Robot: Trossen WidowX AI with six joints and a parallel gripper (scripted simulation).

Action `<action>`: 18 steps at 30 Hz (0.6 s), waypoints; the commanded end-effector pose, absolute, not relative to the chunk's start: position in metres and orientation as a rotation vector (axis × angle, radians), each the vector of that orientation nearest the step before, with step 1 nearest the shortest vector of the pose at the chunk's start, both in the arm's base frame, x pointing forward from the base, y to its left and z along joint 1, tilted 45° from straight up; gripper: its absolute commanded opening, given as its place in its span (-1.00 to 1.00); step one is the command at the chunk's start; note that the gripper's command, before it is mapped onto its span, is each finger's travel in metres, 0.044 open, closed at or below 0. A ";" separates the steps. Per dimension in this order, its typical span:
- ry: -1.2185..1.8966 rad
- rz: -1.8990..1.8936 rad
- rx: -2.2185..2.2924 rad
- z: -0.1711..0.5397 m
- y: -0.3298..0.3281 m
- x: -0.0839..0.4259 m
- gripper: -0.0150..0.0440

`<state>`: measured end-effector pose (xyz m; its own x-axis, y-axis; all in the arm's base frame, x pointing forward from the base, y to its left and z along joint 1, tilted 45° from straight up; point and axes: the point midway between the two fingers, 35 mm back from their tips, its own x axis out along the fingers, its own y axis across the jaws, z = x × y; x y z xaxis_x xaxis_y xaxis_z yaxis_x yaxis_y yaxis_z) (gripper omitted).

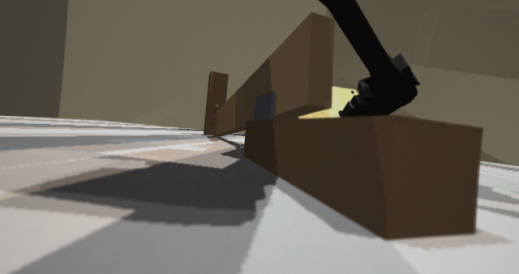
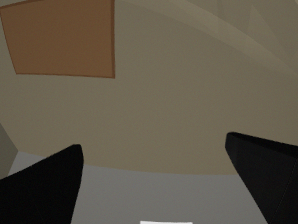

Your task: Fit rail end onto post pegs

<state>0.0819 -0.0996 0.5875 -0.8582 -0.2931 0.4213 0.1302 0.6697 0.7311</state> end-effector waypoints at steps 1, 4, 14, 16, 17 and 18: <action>-2.369 -1.099 0.121 0.588 -0.100 0.081 0.95; -2.374 -1.192 0.053 0.589 -0.099 0.064 1.00; -2.347 -1.932 -0.413 0.587 -0.053 -0.051 1.00; -2.328 -2.088 -0.492 0.584 -0.034 -0.069 1.00; -2.317 -2.165 -0.528 0.582 -0.024 -0.077 1.00; -2.305 -2.243 -0.562 0.580 -0.014 -0.085 1.00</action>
<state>-0.0573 -0.0480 0.5869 -0.9572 0.1925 0.2160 0.2425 0.1262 0.9619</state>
